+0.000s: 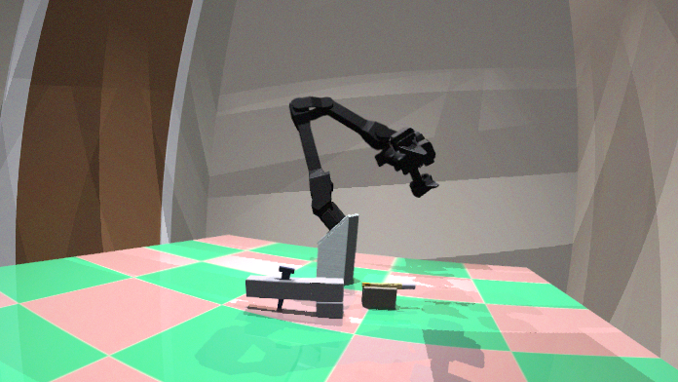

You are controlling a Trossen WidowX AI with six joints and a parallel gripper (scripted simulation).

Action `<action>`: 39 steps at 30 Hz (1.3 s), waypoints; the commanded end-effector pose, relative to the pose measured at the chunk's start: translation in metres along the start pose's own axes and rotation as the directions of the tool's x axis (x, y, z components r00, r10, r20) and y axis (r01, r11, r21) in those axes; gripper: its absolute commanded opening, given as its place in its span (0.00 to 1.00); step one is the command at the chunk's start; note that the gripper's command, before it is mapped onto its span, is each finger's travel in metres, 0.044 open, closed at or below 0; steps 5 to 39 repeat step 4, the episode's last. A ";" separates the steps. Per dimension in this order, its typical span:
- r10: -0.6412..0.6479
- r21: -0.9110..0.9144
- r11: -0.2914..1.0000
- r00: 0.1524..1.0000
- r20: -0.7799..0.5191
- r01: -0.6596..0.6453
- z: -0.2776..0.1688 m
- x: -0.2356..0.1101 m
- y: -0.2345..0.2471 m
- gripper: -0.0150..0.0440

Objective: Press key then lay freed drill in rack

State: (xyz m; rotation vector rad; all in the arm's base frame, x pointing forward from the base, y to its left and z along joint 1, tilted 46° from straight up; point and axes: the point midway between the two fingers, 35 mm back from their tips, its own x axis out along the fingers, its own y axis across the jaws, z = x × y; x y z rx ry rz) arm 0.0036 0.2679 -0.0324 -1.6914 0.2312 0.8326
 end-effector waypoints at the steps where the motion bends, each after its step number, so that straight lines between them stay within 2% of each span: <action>1: -0.091 0.170 0.984 0.964 0.250 0.049 0.018 -0.057 0.000 1.00; 4: -0.141 0.286 0.958 0.899 0.415 0.018 0.024 -0.098 0.003 1.00; 39: -0.141 0.286 0.958 0.899 0.415 0.018 0.024 -0.098 0.003 1.00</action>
